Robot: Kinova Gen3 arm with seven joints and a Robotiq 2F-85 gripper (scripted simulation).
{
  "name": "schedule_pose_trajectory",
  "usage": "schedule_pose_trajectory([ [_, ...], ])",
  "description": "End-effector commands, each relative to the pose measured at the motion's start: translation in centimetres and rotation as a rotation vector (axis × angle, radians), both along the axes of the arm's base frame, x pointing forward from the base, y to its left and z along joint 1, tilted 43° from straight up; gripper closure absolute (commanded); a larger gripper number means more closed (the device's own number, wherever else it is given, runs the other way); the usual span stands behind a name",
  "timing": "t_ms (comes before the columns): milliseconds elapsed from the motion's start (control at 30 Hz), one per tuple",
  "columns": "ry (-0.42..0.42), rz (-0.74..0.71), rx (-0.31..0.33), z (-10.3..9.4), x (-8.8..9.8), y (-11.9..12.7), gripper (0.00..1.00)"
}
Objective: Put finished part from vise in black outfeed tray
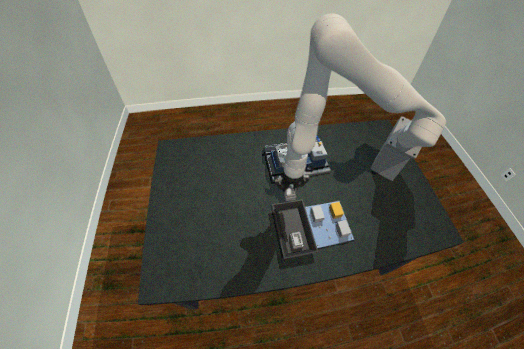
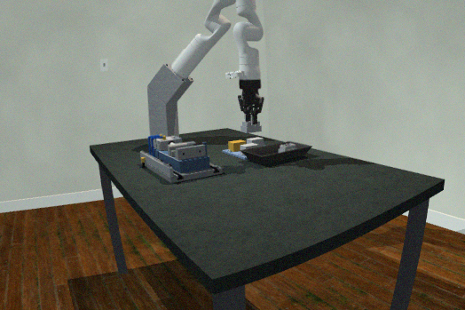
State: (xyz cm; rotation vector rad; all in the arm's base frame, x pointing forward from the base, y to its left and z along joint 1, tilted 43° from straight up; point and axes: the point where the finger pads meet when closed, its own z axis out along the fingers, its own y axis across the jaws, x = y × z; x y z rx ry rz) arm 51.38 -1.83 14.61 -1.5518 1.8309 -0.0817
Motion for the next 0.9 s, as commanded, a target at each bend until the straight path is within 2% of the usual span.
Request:
schedule_pose_trajectory([
  [0,-0.012,0.021,-0.020,1.3,-0.1,1.9,1.00],
  [300,-0.021,0.017,-0.012,2.8,-0.5,4.7,1.00],
  [867,-0.023,0.016,-0.009,3.3,-0.7,5.4,1.00],
])
